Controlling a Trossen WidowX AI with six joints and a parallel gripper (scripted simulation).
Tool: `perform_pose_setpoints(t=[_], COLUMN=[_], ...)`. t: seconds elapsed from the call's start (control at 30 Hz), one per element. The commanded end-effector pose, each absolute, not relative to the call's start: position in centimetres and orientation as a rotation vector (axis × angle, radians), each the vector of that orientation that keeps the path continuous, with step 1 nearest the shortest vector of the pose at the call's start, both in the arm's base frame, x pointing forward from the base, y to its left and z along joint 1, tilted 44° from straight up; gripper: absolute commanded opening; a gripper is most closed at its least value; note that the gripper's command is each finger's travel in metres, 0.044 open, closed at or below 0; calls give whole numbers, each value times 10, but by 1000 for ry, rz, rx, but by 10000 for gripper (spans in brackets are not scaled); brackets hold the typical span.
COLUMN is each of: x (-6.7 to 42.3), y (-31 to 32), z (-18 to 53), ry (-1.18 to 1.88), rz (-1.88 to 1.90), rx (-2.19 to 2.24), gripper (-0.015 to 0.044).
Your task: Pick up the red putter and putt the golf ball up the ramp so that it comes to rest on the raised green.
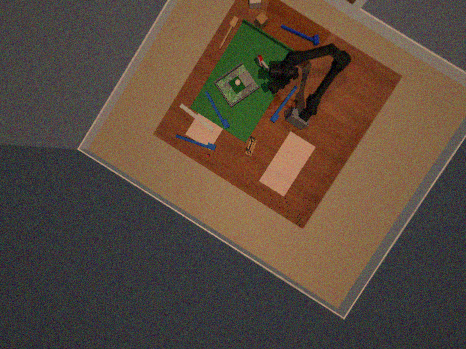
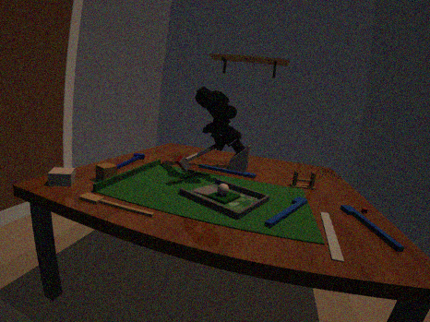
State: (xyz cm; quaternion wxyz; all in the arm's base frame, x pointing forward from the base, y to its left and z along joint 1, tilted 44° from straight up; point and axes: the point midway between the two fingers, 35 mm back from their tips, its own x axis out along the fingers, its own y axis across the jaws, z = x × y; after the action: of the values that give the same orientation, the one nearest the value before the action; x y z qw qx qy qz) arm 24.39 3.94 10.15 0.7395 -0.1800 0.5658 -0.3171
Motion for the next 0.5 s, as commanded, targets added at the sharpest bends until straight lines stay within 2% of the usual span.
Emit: perform_pose_setpoints(t=[0.0, 0.47], x=[242, 243], y=[48, 42], z=[111, 104], ry=[1236, 1240], rz=[-696, -694], rx=[-390, -395], gripper=[0, 0])
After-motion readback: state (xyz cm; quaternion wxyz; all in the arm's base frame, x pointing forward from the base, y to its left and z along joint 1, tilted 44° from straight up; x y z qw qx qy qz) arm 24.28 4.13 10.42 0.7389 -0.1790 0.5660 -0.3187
